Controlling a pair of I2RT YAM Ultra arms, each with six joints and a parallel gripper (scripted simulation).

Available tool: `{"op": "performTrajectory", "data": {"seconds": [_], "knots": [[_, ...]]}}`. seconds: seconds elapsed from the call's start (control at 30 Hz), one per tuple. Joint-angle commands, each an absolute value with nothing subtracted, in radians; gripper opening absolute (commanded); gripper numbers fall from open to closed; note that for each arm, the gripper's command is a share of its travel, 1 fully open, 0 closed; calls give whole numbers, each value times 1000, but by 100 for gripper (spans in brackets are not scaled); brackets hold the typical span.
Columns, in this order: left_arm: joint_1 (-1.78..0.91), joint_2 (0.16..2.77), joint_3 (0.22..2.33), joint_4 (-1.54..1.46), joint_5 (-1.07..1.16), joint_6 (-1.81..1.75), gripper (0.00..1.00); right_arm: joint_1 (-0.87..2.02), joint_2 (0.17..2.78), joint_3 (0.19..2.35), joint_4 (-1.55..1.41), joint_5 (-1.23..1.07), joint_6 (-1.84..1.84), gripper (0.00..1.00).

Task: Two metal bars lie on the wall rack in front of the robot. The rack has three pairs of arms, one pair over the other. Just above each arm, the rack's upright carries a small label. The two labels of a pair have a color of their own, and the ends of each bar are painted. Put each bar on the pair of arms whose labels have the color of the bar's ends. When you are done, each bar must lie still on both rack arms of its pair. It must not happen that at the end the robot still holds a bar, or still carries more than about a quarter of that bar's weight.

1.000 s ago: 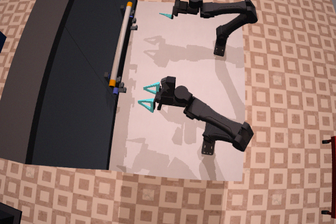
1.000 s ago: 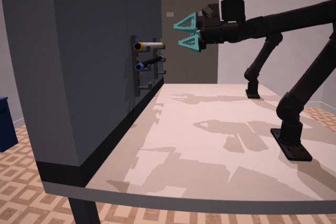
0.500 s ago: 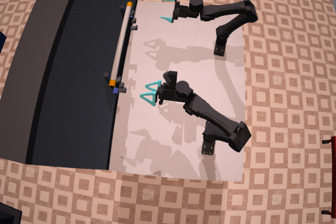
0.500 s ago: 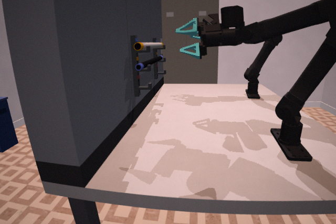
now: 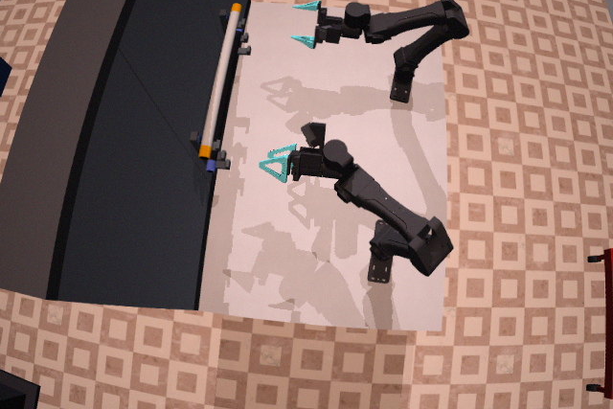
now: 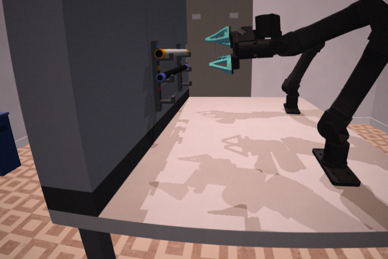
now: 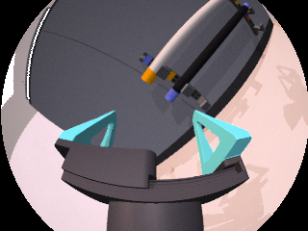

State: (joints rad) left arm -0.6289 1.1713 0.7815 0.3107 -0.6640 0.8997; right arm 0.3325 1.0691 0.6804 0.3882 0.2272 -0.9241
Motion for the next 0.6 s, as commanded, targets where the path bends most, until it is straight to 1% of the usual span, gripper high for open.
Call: {"op": "performTrajectory", "data": {"seconds": [0.0, 0.57], "knots": [[-659, 1191, 778, 377, -712, 966, 100, 352, 1084, 667, 440, 249, -995, 100], [-755, 1285, 762, 490, -820, 1167, 100, 414, 1126, 622, 522, 289, -1197, 100]]}}
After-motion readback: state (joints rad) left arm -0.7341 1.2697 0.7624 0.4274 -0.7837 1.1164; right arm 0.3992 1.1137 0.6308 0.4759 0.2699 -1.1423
